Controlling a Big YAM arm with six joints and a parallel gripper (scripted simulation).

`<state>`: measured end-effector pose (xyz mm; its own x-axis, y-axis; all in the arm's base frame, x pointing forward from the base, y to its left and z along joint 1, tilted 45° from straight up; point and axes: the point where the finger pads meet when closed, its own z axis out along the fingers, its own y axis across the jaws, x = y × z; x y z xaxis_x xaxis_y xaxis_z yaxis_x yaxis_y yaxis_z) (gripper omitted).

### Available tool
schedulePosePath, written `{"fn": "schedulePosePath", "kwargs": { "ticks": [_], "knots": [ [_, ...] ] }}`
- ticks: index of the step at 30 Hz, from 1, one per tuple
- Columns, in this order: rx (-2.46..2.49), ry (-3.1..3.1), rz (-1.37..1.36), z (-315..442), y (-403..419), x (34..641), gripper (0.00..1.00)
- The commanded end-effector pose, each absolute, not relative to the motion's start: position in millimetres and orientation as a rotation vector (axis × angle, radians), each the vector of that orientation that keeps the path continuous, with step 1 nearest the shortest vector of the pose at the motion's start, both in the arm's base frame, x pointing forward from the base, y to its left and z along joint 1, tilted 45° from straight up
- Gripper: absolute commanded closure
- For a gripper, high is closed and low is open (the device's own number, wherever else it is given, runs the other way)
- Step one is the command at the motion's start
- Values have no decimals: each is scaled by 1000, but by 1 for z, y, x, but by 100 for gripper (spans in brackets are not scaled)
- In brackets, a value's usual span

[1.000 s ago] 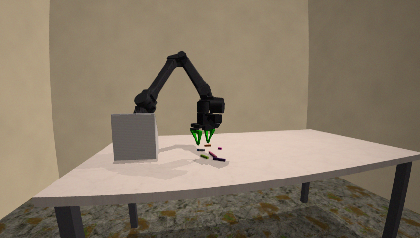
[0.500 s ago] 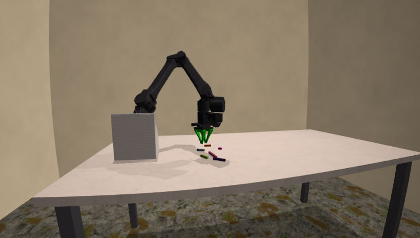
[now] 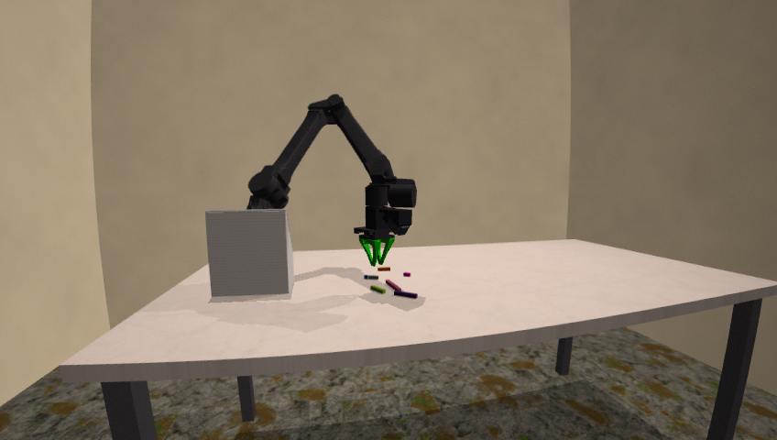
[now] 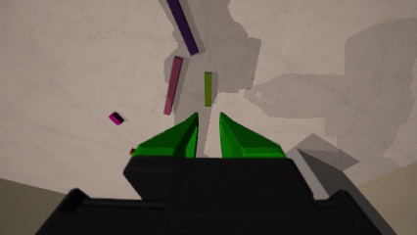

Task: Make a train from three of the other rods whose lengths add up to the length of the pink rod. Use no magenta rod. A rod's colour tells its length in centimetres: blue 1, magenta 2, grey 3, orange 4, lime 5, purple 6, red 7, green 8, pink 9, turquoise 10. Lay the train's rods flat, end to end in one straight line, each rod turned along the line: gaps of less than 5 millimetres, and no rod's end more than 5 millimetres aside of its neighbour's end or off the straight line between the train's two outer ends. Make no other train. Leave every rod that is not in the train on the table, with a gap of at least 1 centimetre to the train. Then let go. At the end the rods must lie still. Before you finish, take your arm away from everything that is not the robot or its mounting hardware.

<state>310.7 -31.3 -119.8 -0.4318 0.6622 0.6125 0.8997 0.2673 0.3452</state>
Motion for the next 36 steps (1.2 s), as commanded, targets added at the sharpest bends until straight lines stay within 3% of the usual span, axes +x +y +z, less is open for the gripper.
{"fn": "schedulePosePath", "kwargs": {
  "ticks": [1,36],
  "knots": [
    [-1437,-2226,-960,-119,-41,326,77],
    [-1423,-2197,-948,-143,-9,314,77]
  ]
}}
